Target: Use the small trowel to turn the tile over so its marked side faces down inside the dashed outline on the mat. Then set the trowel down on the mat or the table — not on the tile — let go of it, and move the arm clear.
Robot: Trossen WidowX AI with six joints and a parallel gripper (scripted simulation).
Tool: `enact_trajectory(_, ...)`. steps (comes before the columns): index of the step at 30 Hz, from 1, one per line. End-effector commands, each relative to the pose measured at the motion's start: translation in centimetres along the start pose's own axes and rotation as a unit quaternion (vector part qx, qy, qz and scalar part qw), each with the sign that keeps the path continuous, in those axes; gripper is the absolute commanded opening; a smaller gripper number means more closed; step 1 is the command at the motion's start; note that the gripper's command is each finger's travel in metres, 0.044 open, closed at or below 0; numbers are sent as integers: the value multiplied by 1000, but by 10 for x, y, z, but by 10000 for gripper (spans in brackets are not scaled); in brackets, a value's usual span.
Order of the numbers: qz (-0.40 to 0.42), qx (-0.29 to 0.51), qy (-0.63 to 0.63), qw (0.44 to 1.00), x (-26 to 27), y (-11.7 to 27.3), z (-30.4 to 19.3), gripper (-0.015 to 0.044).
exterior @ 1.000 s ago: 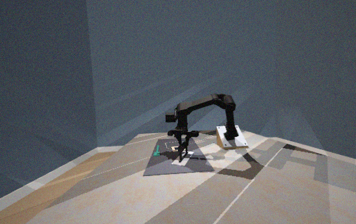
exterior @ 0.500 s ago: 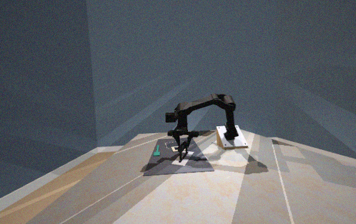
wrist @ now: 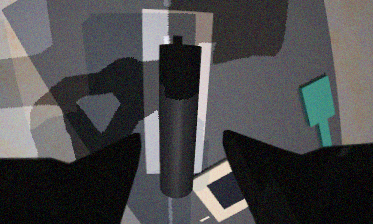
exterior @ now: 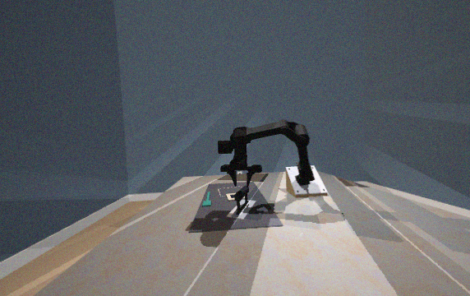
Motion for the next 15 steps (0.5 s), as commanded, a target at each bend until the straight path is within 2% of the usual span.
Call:
enact_trajectory(1,2,5,5,1000,1,9,-1,270)
enact_trajectory(3,2,5,5,1000,1,9,-1,270)
enact_trajectory(4,-2,-1,1,1000,0,9,0,296)
enact_trajectory(9,-4,0,1,1000,0,19,-1,300)
enact_trajectory(15,-64,34,8,997,9,5,-7,300)
Point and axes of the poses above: the point midway between the two fingers, 35 mm back from their tips, its own y axis back along the fingers, its own x axis across the jaws, z = x × y, the point moved 1 cm from there along y, back along the fingers, and after that the axes turned 14 degrees about -y, right-handed, at the moved point
